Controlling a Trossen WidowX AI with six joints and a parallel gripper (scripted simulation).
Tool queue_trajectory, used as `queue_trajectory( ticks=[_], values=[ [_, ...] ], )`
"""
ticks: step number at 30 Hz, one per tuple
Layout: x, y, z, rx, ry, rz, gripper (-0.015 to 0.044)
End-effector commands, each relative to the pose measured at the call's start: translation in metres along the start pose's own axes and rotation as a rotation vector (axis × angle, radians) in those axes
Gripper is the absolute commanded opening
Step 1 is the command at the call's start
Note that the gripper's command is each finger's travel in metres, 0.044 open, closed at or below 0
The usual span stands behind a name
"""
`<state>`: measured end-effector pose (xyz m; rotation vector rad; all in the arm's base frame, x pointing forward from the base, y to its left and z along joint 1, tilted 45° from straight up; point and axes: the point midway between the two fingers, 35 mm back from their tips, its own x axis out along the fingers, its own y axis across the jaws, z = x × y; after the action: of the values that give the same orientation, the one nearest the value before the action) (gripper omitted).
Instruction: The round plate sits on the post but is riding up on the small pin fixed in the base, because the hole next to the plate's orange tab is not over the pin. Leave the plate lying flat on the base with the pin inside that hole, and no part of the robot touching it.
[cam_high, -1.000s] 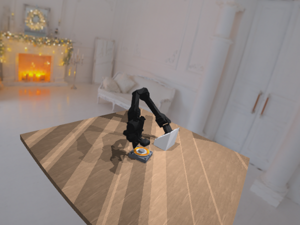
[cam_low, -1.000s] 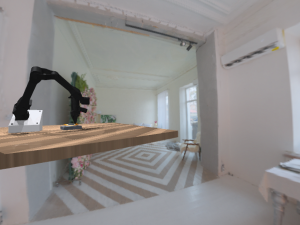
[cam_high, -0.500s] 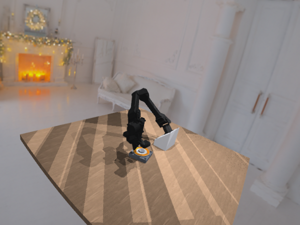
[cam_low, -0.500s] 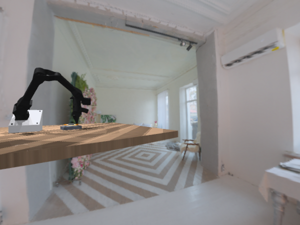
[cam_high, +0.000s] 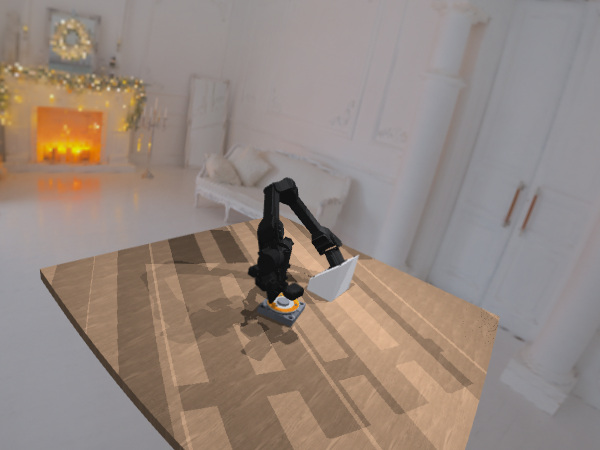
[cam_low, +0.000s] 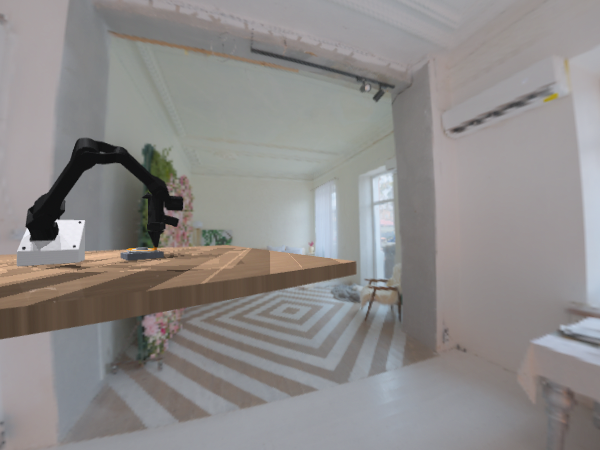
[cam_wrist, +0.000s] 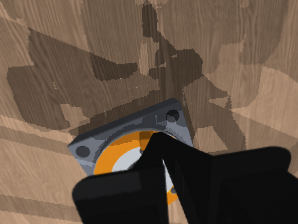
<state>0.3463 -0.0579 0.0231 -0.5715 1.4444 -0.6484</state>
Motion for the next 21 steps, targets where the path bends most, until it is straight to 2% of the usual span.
queue_trajectory(
  ticks=[1,21],
  values=[
    [0.001,0.006,0.001,0.0,0.006,0.002,0.0],
    [0.001,0.031,0.0,0.0,0.006,0.003,0.0]
  ],
)
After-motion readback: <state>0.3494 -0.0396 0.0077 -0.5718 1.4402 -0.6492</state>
